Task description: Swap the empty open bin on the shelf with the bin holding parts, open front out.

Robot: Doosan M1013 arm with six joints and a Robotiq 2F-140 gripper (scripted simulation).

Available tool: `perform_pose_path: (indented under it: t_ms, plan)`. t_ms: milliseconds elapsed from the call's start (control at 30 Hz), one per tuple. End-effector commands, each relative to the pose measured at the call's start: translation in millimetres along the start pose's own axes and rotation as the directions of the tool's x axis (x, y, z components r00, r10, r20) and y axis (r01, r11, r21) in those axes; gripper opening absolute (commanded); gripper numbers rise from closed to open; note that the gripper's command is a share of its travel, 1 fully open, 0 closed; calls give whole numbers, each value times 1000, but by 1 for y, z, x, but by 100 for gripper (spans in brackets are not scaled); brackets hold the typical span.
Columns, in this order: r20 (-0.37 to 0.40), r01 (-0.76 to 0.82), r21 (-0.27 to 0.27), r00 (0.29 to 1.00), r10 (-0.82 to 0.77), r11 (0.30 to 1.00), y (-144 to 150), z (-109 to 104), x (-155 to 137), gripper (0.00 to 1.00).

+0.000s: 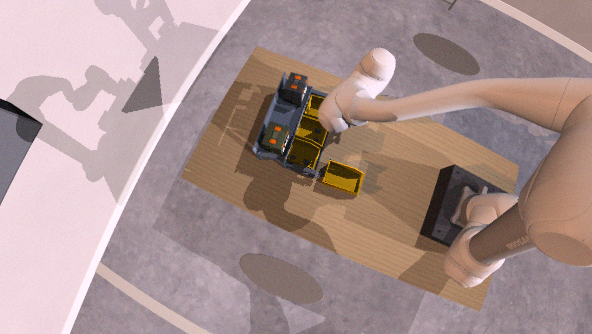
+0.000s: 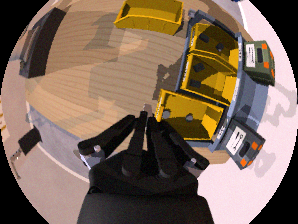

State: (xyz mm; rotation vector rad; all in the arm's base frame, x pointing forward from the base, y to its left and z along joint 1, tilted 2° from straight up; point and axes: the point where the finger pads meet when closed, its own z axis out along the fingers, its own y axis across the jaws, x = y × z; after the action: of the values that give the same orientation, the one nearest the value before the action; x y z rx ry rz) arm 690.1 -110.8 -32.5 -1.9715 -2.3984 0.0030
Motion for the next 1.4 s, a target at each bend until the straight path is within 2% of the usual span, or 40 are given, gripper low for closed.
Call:
perform_pose_path:
  t_ms: [0,533,1367]
  plan:
    - [-6,-4,0,1000,4,1000,0,19,1,10]
    - [-6,-4,0,1000,4,1000,0,41,1,10]
    - [-6,-4,0,1000,4,1000,0,43,1,10]
